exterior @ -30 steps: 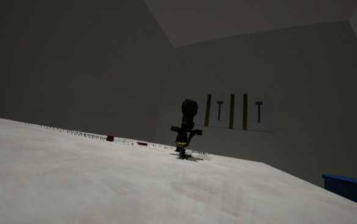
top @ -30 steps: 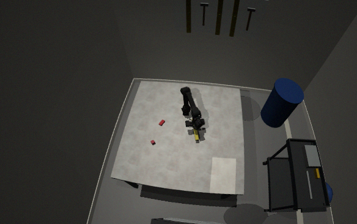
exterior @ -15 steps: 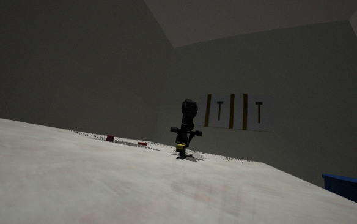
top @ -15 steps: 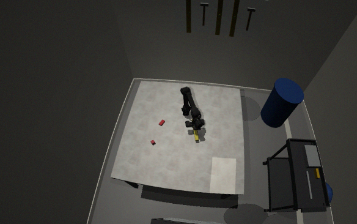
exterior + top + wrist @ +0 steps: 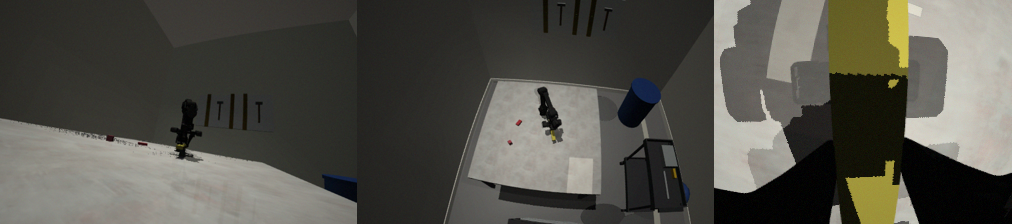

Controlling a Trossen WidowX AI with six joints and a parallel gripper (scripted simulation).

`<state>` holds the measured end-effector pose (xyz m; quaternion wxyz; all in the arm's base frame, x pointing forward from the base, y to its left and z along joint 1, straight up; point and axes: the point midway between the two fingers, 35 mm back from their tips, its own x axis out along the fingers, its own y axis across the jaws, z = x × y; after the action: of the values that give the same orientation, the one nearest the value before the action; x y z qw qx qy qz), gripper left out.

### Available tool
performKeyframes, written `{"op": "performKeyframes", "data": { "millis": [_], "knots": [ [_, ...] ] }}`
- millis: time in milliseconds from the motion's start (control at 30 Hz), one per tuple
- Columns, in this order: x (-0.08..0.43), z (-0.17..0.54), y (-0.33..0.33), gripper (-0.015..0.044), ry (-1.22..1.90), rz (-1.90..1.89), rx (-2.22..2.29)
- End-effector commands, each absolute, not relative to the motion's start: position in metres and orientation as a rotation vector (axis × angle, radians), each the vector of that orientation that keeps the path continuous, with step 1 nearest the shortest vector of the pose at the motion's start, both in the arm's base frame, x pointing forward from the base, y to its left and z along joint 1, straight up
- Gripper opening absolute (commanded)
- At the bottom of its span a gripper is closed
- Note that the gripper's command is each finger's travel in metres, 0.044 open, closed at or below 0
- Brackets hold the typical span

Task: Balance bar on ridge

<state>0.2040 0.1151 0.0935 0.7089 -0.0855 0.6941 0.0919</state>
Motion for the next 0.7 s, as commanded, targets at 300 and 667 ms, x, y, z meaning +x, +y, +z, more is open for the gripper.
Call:
{"op": "performKeyframes", "data": {
  "millis": [300,667],
  "knots": [
    [0.2046,0.0925,0.1153,0.0000,1.538,0.206,-0.191],
    [0.2046,0.0915,0.1153,0.0000,1.538,0.206,-0.191]
  ]
}}
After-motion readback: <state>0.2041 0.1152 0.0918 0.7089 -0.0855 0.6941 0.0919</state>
